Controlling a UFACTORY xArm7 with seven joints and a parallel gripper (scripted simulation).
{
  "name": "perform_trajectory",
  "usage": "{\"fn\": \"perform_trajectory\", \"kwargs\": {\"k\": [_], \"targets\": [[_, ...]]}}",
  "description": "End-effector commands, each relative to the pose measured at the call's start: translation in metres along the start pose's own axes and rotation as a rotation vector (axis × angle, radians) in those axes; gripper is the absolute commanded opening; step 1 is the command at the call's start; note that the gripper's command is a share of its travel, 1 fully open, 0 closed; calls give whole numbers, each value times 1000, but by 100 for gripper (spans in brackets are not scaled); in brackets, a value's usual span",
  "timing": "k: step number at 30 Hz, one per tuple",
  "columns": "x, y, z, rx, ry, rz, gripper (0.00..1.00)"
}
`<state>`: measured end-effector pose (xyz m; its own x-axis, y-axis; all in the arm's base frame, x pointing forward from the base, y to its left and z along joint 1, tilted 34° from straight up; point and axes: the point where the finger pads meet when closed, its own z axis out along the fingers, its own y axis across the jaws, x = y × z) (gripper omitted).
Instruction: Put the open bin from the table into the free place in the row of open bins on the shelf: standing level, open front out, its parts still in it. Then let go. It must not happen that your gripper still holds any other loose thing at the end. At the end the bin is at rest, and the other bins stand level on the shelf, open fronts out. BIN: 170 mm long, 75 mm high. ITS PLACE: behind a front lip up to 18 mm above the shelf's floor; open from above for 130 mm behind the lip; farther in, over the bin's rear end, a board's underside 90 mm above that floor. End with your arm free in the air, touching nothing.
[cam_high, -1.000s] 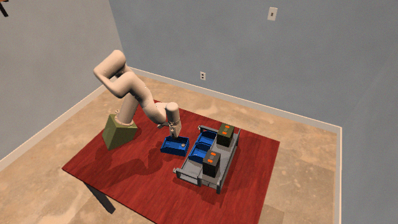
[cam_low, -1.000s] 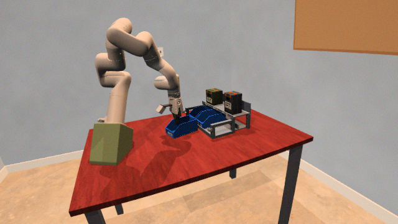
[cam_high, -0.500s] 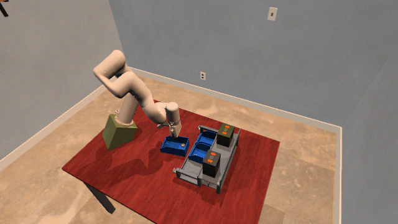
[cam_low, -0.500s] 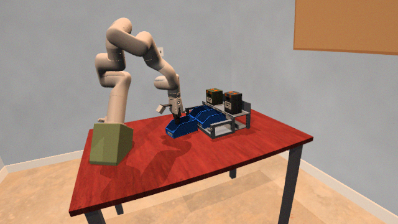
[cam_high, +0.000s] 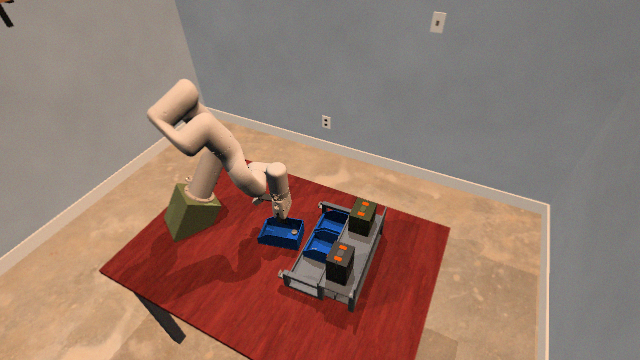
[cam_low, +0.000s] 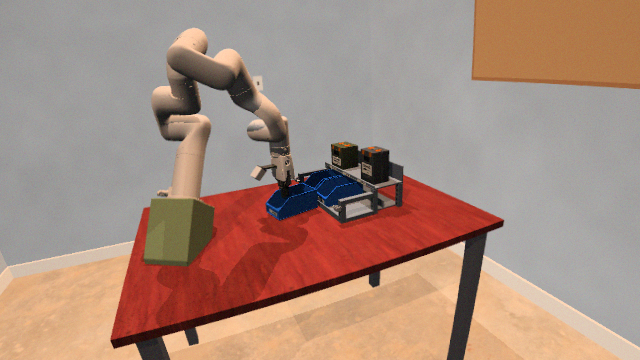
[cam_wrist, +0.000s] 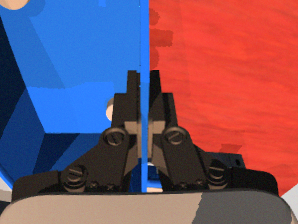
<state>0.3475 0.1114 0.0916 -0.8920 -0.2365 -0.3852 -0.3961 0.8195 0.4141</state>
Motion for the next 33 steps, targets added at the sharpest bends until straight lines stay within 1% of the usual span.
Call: {"fn": "perform_trajectory", "kwargs": {"k": [1,4,16,21,33], "targets": [[-1,-1,-4,1,-2,0,0],[-1,-1,-10,1,-2,0,0],[-1,-1,-10,1,-2,0,0],[-1,-1,-25,1,-2,0,0],[-1,-1,-25,1,-2,0,0]]}}
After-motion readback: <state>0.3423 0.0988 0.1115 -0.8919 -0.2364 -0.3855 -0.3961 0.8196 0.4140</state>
